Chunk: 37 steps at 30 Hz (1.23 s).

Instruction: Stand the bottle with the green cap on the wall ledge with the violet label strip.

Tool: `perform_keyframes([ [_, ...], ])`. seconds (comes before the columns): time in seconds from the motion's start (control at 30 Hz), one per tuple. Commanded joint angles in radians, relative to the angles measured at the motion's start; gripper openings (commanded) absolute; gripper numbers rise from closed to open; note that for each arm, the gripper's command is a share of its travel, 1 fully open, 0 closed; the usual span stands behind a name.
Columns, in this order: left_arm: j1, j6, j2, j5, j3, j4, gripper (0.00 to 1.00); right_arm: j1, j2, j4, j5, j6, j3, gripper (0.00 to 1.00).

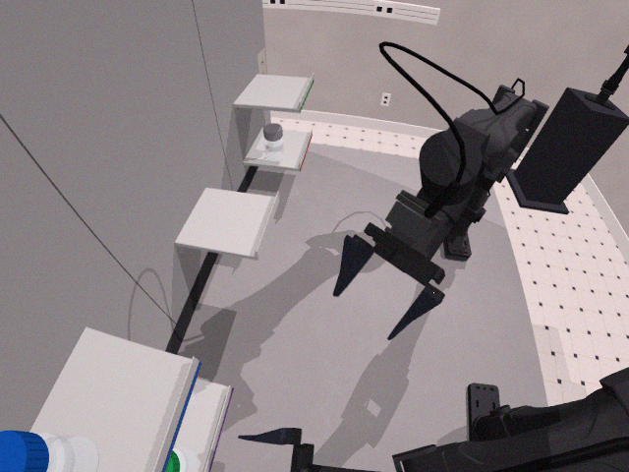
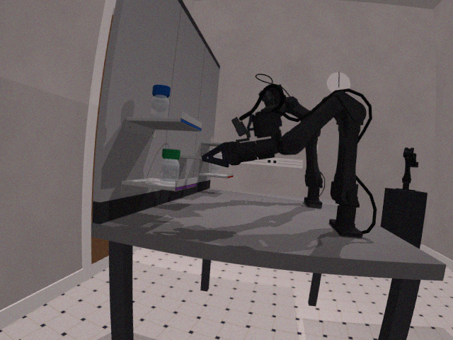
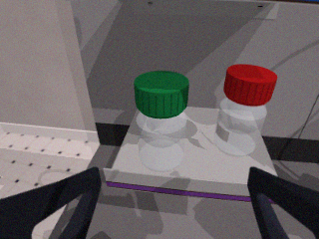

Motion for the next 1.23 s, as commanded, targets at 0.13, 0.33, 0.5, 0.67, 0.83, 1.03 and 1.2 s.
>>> perform_keyframes([
  [0.13, 0.012, 0.026, -0.043, 0.030, 0.095, -0.220, 1.00, 0.004, -0.014, 0.006, 0.002, 0.002, 0.026, 0.89],
  [0.33, 0.013, 0.032, -0.041, 0.029, 0.121, -0.228, 1.00, 0.004, -0.014, 0.006, 0.002, 0.002, 0.026, 0.89],
  [0.5, 0.013, 0.033, -0.041, 0.029, 0.122, -0.230, 1.00, 0.004, -0.014, 0.006, 0.002, 0.002, 0.026, 0.89],
  [0.67, 0.013, 0.033, -0.041, 0.029, 0.122, -0.230, 1.00, 0.004, -0.014, 0.006, 0.002, 0.002, 0.026, 0.89],
  [0.83, 0.007, 0.026, -0.031, 0.021, 0.112, -0.231, 1.00, 0.004, -0.014, 0.006, 0.002, 0.002, 0.026, 0.89],
  [1.03, 0.007, 0.026, -0.031, 0.021, 0.112, -0.231, 1.00, 0.004, -0.014, 0.006, 0.002, 0.002, 0.026, 0.89],
  [1.2, 0.007, 0.026, -0.031, 0.021, 0.112, -0.231, 1.00, 0.004, -0.014, 0.006, 0.002, 0.002, 0.026, 0.89],
])
